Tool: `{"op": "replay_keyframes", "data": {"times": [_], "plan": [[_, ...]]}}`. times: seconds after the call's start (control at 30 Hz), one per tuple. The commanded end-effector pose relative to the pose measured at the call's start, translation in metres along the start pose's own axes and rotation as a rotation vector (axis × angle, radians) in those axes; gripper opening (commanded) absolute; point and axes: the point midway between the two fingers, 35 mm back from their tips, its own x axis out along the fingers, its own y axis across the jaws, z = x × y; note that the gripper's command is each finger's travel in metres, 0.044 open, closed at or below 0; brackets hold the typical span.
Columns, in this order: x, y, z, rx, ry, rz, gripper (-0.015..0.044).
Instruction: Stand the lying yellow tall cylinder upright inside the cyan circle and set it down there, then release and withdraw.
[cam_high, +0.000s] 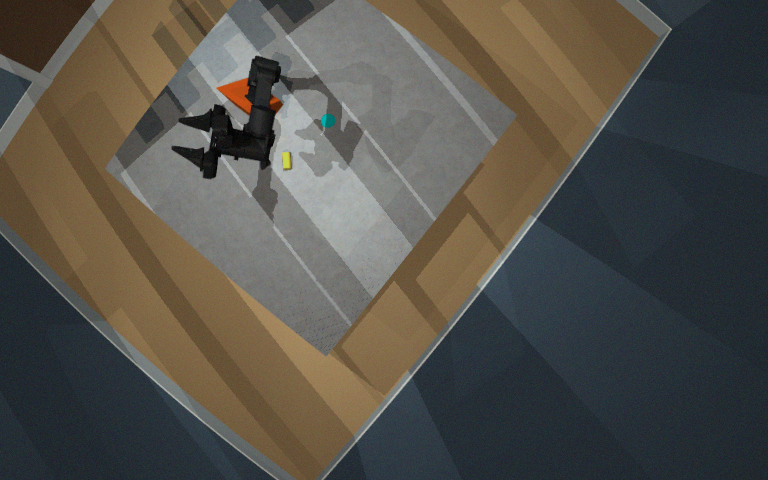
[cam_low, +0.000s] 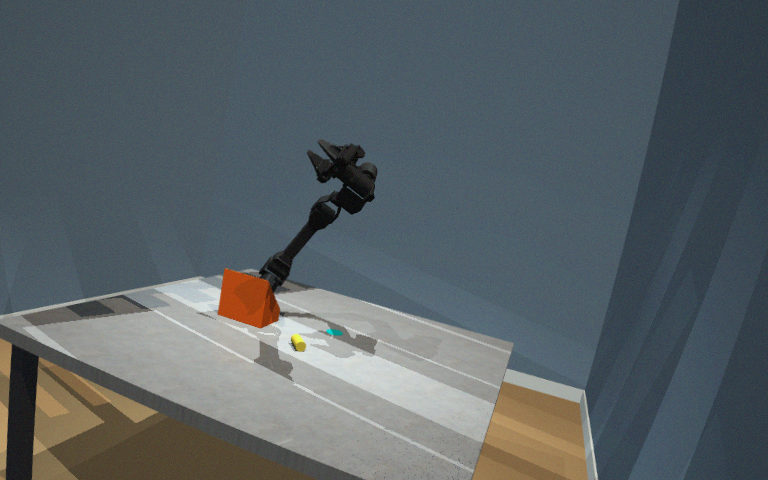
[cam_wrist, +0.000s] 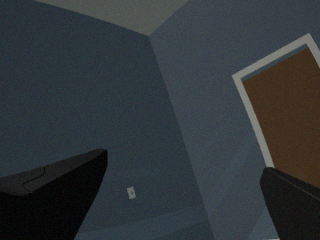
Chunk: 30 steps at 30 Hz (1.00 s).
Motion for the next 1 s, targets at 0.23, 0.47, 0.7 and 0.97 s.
{"op": "replay_keyframes", "data": {"times": [0.23, 0.47, 0.7, 0.97], "plan": [[-0.011, 0.041, -0.022, -0.267, -0.1, 0.257, 0.0309], [-0.034, 0.075, -0.076, -0.544, -0.102, 0.569, 0.0309], [-0.068, 0.081, -0.153, -0.8, 0.018, 0.888, 0.0309], [-0.114, 0.04, -0.244, -1.051, 0.31, 1.217, 0.0309]]}}
